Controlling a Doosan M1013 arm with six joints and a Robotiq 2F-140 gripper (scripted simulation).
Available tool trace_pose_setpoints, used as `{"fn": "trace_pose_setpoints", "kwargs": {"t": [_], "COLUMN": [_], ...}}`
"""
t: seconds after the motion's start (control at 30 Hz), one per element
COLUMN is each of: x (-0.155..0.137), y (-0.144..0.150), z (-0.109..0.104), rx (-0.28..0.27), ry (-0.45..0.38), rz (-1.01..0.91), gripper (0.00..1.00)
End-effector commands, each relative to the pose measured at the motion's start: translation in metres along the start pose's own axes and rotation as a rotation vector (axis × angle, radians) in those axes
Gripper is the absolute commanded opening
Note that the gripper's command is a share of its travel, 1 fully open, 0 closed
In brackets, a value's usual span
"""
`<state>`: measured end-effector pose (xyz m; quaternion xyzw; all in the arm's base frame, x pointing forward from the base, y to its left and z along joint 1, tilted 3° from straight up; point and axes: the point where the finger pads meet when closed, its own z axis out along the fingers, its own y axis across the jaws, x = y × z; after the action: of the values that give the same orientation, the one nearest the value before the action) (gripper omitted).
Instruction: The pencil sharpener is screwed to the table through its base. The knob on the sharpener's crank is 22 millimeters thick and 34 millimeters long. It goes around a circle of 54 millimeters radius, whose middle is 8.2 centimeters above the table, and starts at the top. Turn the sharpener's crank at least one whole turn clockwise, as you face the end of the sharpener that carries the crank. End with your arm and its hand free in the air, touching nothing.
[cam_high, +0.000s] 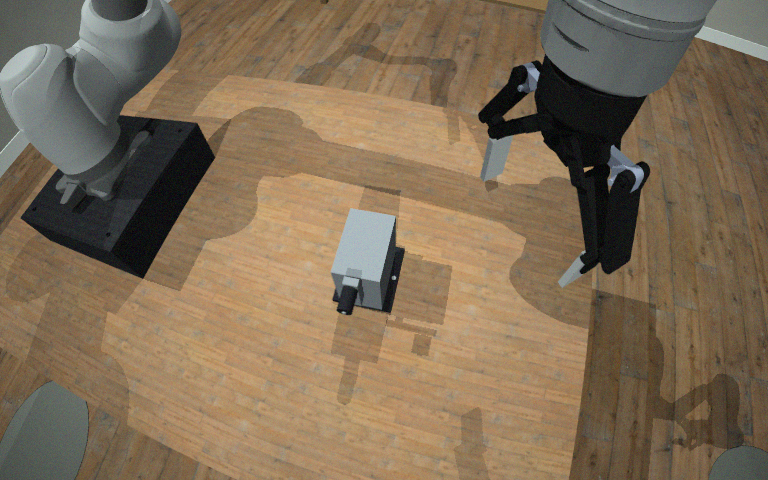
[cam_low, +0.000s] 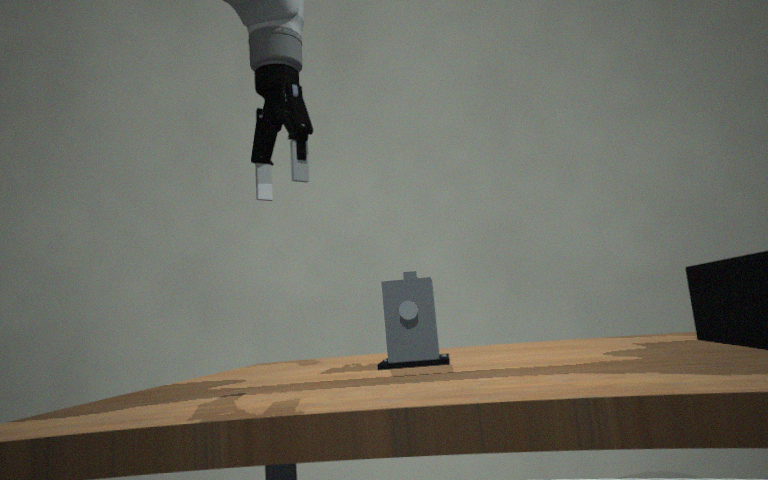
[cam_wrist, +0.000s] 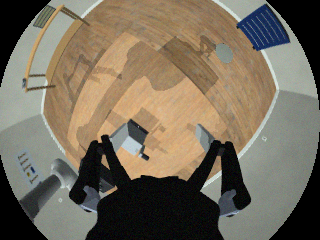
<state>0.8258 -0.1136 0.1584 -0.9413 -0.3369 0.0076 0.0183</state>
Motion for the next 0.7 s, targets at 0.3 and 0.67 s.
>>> {"fn": "trace_pose_setpoints", "kwargs": {"t": [0.3, 0.67], "x": [-0.106, -0.175], "y": [-0.020, -0.046], "z": [0.031, 0.053], "rx": [0.003, 0.012], "ry": [-0.013, -0.024], "rz": [-0.443, -0.736], "gripper": [1.00, 1.00]}}
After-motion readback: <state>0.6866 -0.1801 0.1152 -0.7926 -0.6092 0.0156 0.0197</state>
